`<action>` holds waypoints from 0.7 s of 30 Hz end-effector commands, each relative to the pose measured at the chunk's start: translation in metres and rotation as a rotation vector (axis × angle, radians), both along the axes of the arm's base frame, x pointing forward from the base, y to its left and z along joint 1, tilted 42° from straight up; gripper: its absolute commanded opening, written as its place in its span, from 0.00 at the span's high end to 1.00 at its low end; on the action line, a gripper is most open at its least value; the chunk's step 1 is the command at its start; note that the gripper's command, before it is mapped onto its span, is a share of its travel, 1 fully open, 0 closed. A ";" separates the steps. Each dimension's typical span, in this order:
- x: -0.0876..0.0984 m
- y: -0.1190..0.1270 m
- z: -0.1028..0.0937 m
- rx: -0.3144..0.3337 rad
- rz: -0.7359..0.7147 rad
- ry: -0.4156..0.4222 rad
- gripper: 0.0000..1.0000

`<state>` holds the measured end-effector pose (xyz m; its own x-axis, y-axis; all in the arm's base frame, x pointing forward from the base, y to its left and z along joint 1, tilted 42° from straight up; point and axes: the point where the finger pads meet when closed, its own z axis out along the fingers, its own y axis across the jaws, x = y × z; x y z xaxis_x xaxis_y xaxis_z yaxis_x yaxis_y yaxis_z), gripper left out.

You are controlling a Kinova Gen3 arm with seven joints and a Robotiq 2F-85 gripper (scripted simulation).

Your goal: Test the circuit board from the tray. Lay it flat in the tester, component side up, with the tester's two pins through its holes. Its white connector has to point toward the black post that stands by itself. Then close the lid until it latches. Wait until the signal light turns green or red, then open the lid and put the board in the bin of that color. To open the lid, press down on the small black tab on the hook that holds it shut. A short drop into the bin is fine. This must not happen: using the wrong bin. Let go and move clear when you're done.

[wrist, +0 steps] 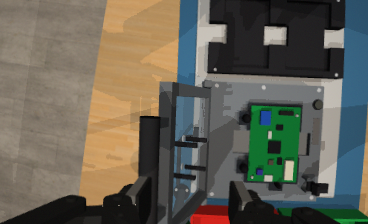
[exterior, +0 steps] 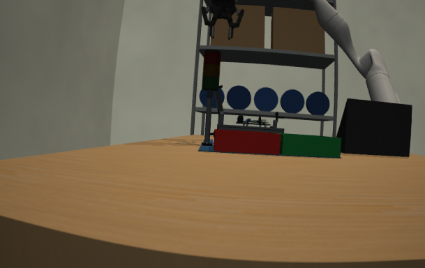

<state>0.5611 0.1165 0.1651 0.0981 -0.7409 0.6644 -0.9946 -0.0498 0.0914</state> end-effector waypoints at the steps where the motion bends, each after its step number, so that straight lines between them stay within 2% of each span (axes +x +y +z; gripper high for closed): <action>1: 0.010 0.000 -0.008 -0.002 -0.006 0.003 0.50; 13: 0.029 0.001 -0.010 -0.002 -0.006 0.003 0.50; 21: 0.033 0.001 -0.010 -0.002 -0.006 0.003 0.50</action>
<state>0.5938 0.1172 0.1561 0.0952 -0.7402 0.6656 -0.9946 -0.0434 0.0940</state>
